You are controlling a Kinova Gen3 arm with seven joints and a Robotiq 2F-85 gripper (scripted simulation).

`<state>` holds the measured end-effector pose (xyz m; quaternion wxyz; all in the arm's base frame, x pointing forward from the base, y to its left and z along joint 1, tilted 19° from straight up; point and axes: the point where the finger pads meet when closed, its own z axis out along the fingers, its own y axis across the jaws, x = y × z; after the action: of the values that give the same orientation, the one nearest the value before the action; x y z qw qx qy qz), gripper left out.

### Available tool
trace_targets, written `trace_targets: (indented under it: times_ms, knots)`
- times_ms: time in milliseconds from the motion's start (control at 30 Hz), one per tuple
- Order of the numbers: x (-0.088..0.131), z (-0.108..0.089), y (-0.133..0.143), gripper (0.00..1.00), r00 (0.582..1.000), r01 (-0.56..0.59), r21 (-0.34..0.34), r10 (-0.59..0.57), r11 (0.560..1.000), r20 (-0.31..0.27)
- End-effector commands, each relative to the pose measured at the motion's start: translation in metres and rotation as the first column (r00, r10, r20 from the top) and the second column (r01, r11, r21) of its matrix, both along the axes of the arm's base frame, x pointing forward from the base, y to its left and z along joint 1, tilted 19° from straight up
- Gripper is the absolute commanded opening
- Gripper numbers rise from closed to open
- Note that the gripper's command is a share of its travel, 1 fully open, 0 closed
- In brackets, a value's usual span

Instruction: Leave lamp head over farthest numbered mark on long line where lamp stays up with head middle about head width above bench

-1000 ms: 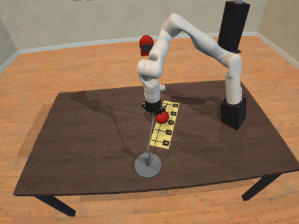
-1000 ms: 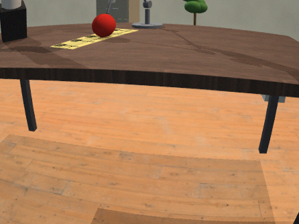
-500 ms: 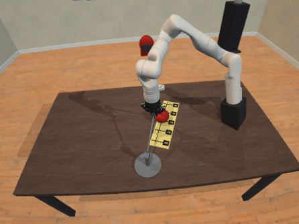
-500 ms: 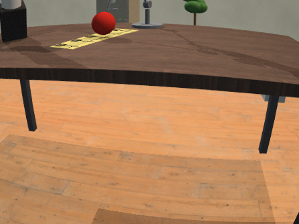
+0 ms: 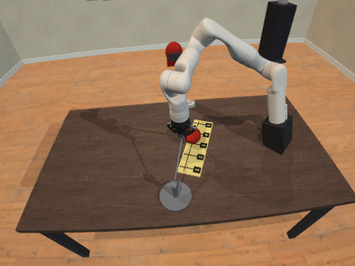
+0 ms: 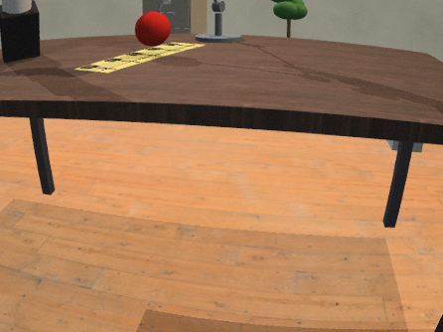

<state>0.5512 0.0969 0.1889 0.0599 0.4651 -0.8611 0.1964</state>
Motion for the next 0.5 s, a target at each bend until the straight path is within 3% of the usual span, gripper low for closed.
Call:
trace_targets:
  times_ms: [0,467]
  knots:
    - [0.0030,0.0058,0.0087,0.00,1.000,-0.011,0.013,0.011,1.000,0.017]
    - [0.0066,0.0109,0.0179,0.00,1.000,-0.011,0.013,0.011,1.000,0.017]
